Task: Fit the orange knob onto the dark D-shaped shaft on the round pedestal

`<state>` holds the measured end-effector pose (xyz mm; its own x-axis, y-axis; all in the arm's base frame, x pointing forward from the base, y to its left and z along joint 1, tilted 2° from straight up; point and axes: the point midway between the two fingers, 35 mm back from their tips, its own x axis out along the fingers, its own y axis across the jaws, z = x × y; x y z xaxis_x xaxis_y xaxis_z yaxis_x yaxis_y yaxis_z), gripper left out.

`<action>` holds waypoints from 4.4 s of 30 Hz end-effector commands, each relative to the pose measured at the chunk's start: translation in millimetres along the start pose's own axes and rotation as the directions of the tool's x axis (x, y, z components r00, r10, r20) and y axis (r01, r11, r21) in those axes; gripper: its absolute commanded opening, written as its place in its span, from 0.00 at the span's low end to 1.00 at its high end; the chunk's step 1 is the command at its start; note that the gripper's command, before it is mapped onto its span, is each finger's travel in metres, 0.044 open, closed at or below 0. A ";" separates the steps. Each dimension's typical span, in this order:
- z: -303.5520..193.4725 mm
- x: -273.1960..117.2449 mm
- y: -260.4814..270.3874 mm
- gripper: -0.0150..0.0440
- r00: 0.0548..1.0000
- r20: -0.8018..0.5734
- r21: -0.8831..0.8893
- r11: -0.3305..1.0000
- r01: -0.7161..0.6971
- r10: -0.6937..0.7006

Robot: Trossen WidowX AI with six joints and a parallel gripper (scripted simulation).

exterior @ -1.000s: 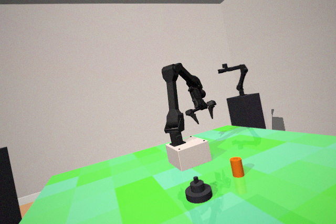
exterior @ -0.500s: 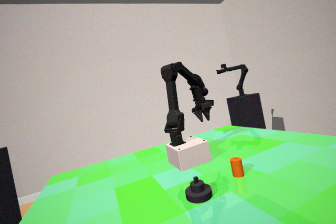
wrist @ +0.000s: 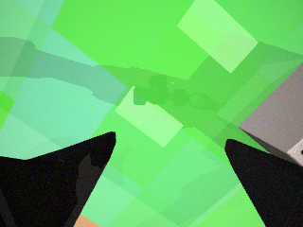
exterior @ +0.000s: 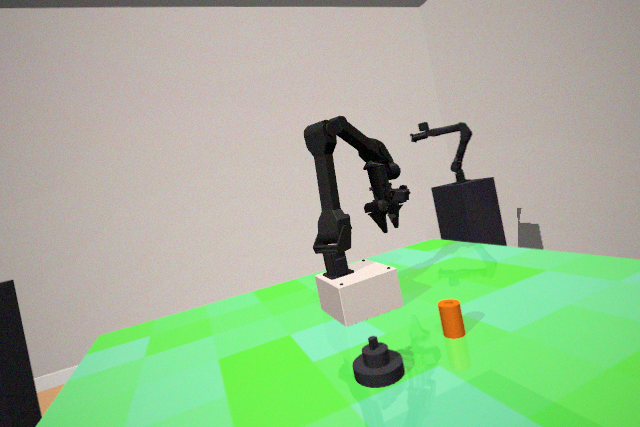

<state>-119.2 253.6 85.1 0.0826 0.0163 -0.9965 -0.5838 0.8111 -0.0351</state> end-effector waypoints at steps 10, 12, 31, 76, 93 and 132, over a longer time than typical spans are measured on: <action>-1.0 3.3 -3.7 1.00 0.997 -0.070 0.588 0.809 0.015 0.033; -1.0 3.3 -3.7 1.00 0.997 -0.070 0.588 0.809 0.015 0.033; 126.3 15.9 -58.4 1.00 0.999 -0.024 0.581 0.814 -0.015 0.035; 241.4 88.3 -375.4 1.00 0.999 -0.044 0.587 0.809 0.031 -0.006; 242.1 112.0 -375.8 1.00 0.999 -0.044 0.587 0.809 0.031 -0.006; 238.2 155.6 -375.0 0.56 0.999 -0.045 0.587 0.809 0.031 -0.006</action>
<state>305.2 91.0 -37.8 0.0504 -0.0164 -0.9986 0.0093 0.9998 -0.0160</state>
